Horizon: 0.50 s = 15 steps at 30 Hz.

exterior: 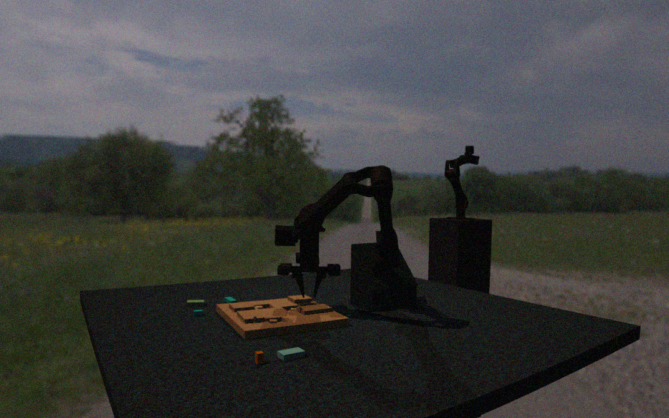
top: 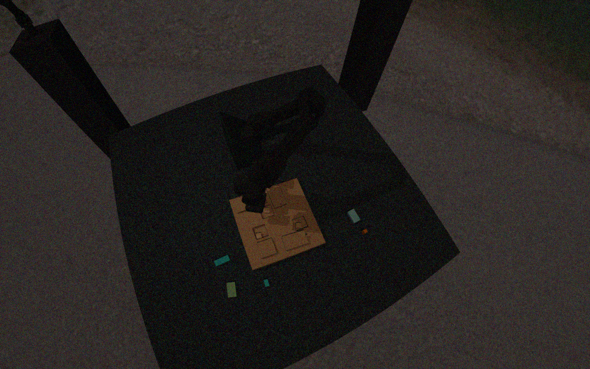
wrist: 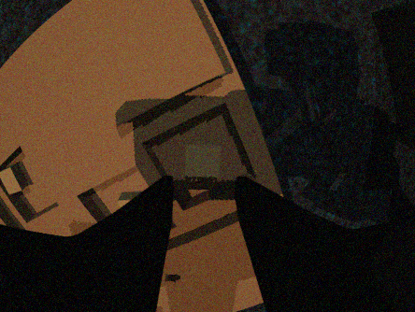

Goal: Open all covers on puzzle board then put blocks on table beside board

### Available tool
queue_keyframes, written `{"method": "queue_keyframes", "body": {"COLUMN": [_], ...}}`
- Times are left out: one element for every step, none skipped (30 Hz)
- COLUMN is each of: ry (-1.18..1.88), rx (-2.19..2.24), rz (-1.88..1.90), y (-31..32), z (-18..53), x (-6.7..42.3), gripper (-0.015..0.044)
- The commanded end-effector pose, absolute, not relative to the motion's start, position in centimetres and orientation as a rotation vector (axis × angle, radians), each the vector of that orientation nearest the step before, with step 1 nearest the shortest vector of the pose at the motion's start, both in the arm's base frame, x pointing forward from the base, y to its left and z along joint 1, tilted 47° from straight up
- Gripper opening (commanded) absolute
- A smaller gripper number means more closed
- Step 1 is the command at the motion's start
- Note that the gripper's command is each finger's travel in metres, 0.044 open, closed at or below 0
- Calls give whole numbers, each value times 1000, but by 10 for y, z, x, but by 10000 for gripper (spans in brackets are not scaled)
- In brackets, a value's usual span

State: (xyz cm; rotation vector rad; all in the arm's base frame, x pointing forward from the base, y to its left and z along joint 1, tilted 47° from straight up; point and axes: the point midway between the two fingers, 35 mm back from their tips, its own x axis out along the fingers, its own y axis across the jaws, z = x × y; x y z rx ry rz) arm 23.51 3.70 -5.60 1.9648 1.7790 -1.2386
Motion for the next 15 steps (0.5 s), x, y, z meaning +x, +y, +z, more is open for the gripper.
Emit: {"method": "queue_keyframes", "body": {"ry": [1779,1779,1779,1779,1779,1779,1779,1779,1779,1779,1779,1779,1779,1780,1780], "rx": [1970,1970,1970,1970,1970,1970,1970,1970,1970,1970,1970,1970,1970,1970,1970], "rz": [-1240,-1240,-1240,-1240,-1240,-1240,-1240,-1240,-1240,-1240,-1240,-1240,-1240,-1240,-1240], "y": [39,39,40,41,41,42,43,44,44,45,46,46,47,48,49], "z": [-57,-58,-59,-59,-60,-61,-61,-62,-63,-64,-64,-65,-65,-66,-67], "x": [235,235,235,235,235,235,235,235,235,234,234,234,234,234,234], "gripper": [144,144,144,144,144,144,144,144,144,144,144,144,144,144,144]}}
